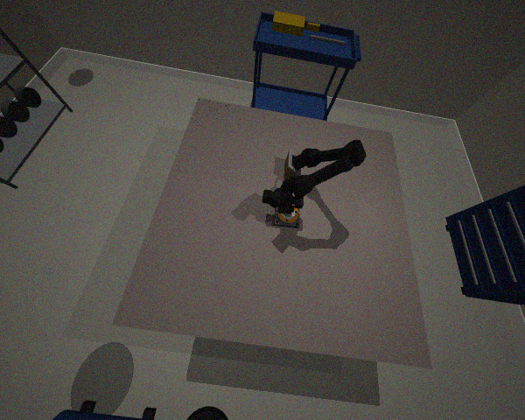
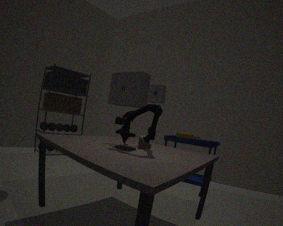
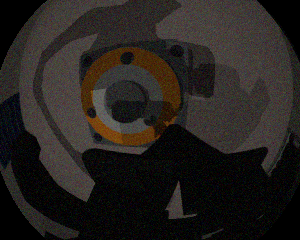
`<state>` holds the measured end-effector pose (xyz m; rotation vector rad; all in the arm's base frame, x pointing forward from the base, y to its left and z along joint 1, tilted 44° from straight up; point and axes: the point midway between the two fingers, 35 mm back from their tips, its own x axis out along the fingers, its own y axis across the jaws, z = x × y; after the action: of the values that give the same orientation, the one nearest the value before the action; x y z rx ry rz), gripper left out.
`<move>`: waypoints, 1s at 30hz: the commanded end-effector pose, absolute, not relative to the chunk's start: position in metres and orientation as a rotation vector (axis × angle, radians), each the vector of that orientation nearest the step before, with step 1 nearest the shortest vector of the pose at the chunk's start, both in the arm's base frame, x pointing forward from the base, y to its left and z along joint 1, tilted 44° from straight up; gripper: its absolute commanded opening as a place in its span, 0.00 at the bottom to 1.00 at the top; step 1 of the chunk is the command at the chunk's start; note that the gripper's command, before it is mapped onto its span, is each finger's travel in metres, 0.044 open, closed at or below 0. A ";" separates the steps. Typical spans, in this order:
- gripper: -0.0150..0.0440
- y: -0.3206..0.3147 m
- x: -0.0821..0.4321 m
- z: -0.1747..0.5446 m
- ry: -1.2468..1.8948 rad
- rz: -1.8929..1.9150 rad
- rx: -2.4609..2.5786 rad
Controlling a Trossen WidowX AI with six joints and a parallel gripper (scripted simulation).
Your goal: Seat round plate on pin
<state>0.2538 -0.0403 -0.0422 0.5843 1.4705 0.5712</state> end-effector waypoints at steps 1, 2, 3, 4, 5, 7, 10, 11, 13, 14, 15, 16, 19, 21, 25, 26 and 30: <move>0.25 -0.035 0.246 -0.043 1.491 0.580 0.593; 0.25 -0.036 0.246 -0.043 1.491 0.580 0.593; 0.25 -0.035 0.246 -0.043 1.491 0.580 0.593; 0.25 -0.035 0.245 -0.043 1.491 0.580 0.593; 0.25 -0.035 0.245 -0.043 1.491 0.580 0.593; 0.25 -0.035 0.245 -0.043 1.491 0.580 0.593; 0.25 -0.035 0.244 -0.043 1.491 0.580 0.593; 0.25 -0.035 0.244 -0.043 1.491 0.580 0.593; 0.25 -0.035 0.244 -0.043 1.491 0.580 0.593; 0.25 -0.035 0.244 -0.043 1.491 0.580 0.593; 0.25 -0.035 0.244 -0.043 1.491 0.580 0.593; 0.25 -0.035 0.244 -0.042 1.491 0.580 0.593; 0.25 -0.034 0.243 -0.042 1.491 0.580 0.593; 0.25 -0.034 0.243 -0.042 1.491 0.580 0.593; 0.25 -0.034 0.242 -0.042 1.491 0.580 0.593; 0.25 -0.034 0.242 -0.042 1.491 0.580 0.593; 0.25 -0.033 0.241 -0.041 1.491 0.580 0.593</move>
<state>0.2491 -0.0382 -0.0402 0.5824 1.4702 0.5702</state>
